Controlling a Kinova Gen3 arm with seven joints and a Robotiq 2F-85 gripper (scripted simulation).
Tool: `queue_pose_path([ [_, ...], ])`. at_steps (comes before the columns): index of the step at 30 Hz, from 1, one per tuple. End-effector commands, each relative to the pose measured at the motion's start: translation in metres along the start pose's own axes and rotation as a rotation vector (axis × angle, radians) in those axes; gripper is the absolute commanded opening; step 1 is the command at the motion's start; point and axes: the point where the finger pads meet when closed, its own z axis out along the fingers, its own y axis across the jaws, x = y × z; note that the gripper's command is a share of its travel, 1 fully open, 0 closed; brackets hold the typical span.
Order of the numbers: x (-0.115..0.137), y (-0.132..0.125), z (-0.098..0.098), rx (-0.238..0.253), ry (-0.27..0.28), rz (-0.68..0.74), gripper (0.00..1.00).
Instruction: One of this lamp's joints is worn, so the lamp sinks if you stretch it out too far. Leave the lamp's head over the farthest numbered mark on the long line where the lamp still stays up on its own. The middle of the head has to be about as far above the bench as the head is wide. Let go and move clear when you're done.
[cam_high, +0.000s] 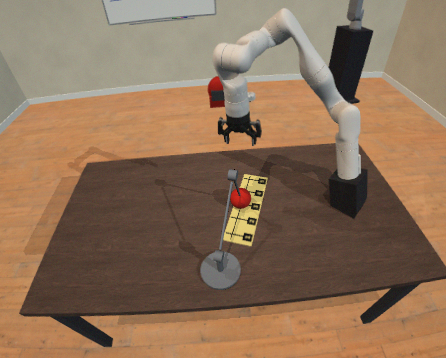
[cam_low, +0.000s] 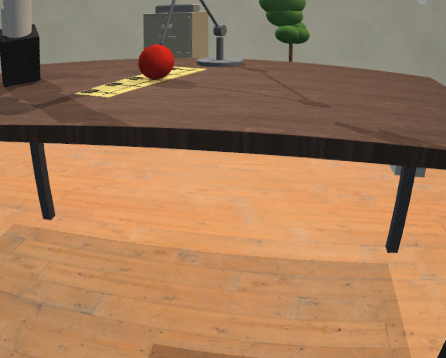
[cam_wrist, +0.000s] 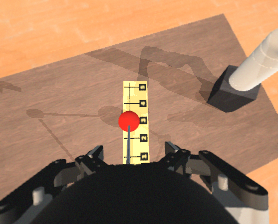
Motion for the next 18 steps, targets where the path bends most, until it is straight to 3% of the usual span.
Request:
queue_pose_path([
  [1,0.016,-0.003,0.0,0.006,0.001,0.014,1.0],
  [13,0.059,0.0,0.009,0.001,0.0,0.0,1.0],
  [18,0.065,-0.002,0.008,0.0,0.0,-0.003,1.0],
])
